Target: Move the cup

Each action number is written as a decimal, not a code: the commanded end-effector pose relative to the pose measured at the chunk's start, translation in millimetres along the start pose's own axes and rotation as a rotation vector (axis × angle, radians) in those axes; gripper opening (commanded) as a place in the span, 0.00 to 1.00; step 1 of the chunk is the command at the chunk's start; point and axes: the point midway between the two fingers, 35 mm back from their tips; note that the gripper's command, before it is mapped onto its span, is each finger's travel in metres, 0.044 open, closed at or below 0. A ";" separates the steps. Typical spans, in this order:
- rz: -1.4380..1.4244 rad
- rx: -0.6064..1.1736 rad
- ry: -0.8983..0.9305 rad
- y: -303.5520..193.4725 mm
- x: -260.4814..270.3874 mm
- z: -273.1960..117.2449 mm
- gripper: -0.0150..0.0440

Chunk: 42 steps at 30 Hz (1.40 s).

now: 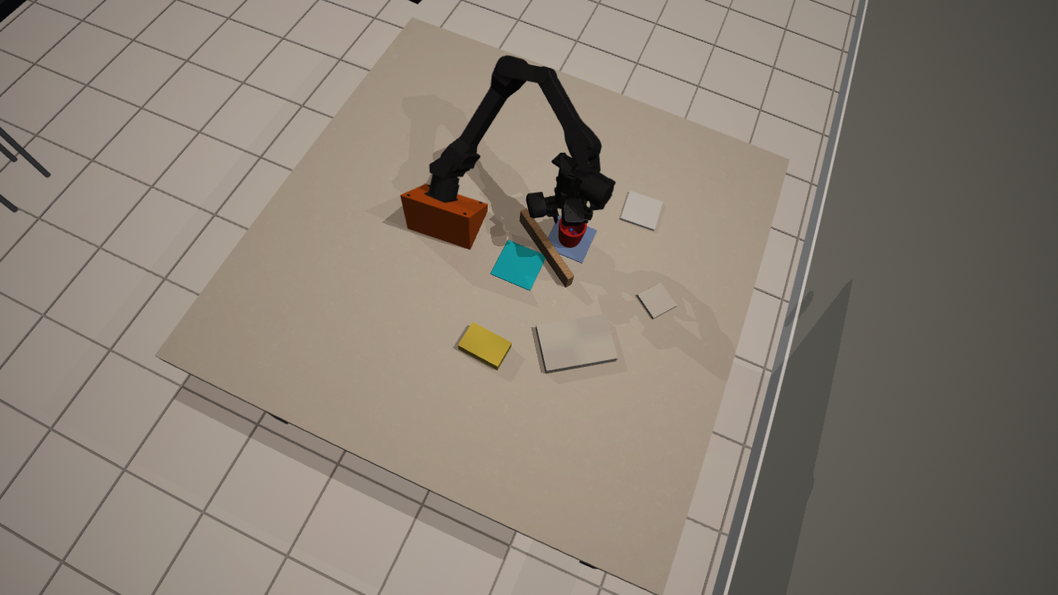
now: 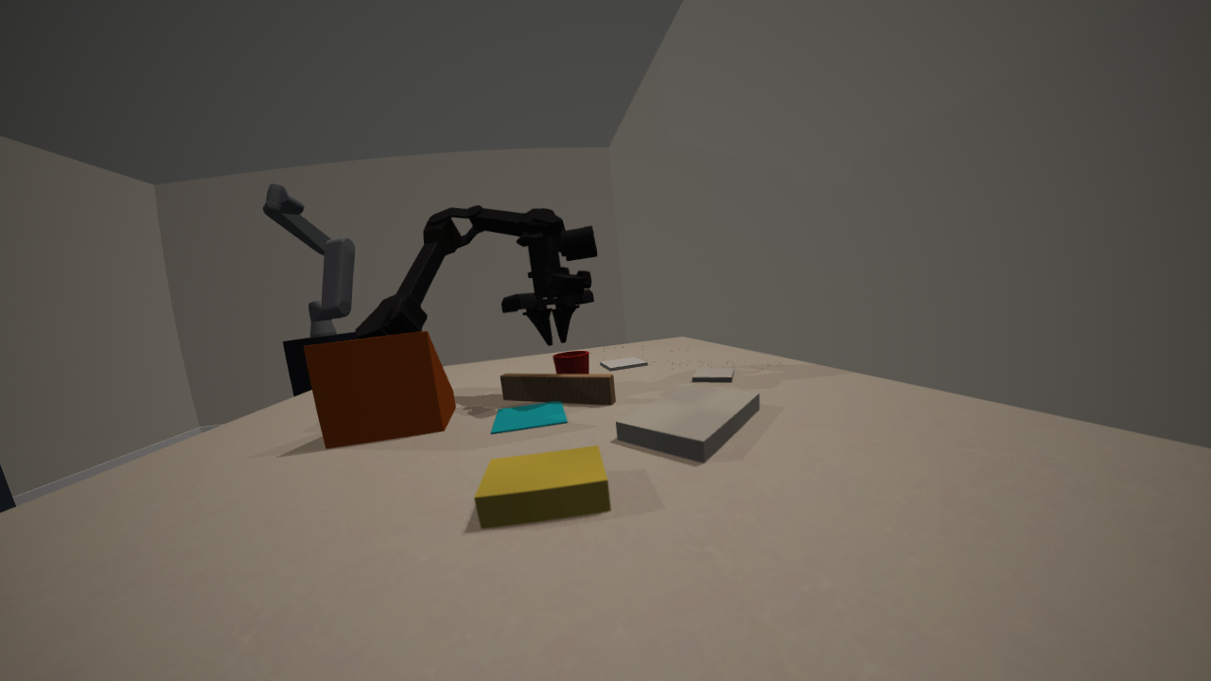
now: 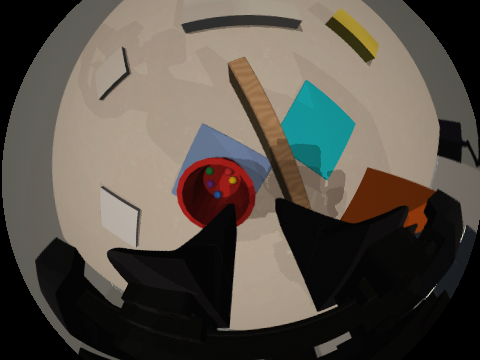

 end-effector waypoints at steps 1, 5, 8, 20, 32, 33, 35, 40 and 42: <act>0.085 0.063 0.013 -3.3 2.2 1.0 0.50; 0.085 0.063 0.013 -1.0 0.7 1.1 0.50; 0.085 0.063 0.013 -0.9 0.8 2.7 0.50; 0.085 0.062 0.013 -0.7 1.6 21.4 0.50; 0.085 0.062 0.013 -1.8 2.1 40.8 0.50; 0.084 0.062 0.013 -2.0 2.1 42.4 0.50; 0.084 0.062 0.014 -2.3 2.1 45.6 0.50; 0.084 0.063 0.014 -3.3 2.1 53.6 0.50; 0.084 0.063 0.014 -3.7 2.0 56.7 0.50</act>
Point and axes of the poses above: the point midway between the two fingers, 35 mm back from their tips, its own z axis out along the fingers, its own x axis across the jaws, y = z × x, and after that the axes turned 15 degrees about -z, right-handed
